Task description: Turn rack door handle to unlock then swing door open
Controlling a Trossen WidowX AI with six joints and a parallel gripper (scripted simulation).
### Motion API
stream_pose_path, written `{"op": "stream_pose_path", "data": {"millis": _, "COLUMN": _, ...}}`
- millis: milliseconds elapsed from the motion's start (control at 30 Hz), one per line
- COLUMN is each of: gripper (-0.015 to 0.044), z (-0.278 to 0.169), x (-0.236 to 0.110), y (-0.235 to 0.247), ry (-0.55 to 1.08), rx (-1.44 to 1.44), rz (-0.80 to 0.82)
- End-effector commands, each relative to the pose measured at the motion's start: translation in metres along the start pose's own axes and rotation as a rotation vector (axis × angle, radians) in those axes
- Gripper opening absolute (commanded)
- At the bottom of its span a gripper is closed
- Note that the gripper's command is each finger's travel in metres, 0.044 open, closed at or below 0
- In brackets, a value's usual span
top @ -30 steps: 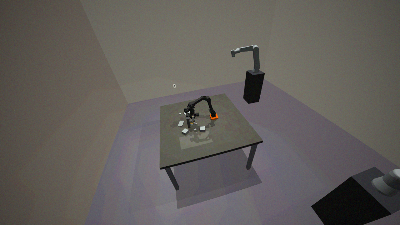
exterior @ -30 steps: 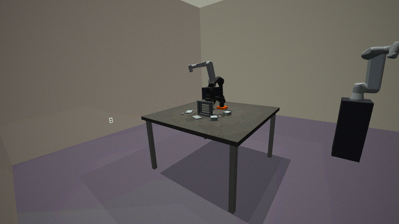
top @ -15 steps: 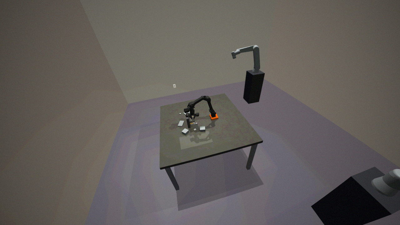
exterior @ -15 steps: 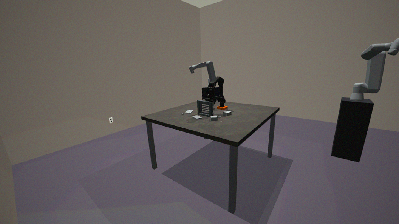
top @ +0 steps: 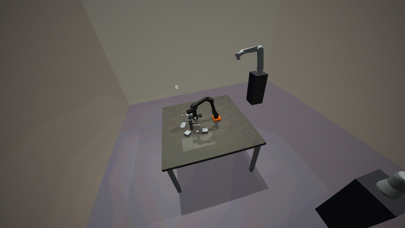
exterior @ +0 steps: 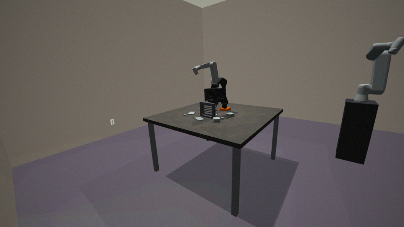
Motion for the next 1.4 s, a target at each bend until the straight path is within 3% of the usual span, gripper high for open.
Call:
{"op": "stream_pose_path", "data": {"millis": 0, "gripper": 0.002, "z": 0.003, "x": 0.001, "y": -0.006, "ry": -0.007, "rx": -0.081, "rz": -0.009}}
{"op": "stream_pose_path", "data": {"millis": 1367, "gripper": 0.002, "z": 0.056, "x": 0.001, "y": -0.066, "ry": -0.006, "rx": -0.793, "rz": -0.018}}
Point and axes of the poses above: the point midway between the two fingers, 35 mm back from their tips, its own x axis out along the fingers, its own y axis across the jaws, z = x × y, the point moved 8 cm from there along -x, back along the fingers, and after that the axes turned 1 degree about x, right-handed, at the moved point
